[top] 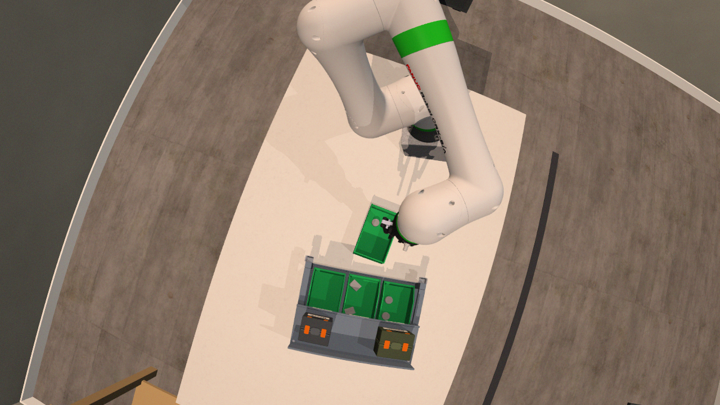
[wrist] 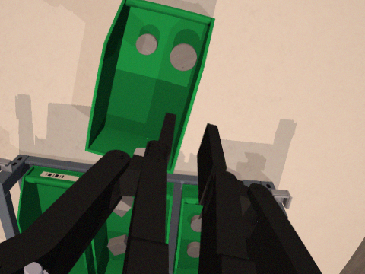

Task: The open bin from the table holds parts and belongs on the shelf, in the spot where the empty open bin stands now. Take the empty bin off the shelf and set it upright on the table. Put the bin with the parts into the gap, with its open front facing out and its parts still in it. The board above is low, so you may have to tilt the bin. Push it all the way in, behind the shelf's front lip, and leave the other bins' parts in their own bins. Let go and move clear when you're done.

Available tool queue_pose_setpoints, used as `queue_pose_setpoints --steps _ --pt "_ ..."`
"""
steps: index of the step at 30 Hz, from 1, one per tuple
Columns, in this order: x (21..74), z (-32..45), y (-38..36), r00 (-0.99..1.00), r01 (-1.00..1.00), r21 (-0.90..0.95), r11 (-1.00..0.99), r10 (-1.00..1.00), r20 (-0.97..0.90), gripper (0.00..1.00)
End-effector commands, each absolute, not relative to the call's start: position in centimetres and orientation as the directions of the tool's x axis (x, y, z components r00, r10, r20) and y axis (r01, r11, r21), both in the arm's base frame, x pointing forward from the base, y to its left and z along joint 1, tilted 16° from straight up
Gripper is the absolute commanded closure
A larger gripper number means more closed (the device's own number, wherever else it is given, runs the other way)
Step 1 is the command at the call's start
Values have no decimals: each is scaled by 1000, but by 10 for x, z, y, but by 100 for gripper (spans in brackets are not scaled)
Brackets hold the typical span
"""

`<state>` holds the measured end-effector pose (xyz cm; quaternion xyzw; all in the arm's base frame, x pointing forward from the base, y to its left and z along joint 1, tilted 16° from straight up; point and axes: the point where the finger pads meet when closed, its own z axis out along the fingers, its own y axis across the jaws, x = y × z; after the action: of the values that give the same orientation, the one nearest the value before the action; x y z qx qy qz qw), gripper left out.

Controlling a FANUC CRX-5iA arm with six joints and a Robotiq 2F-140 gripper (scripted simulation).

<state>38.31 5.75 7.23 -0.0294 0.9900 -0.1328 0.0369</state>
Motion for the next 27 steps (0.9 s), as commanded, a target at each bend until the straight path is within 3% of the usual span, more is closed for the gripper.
queue_pose_setpoints --steps 1,27 --pt "384 73 58 -995 -48 -265 963 -68 -67 76" --pt "384 66 56 -995 -49 -264 963 -69 -67 76"
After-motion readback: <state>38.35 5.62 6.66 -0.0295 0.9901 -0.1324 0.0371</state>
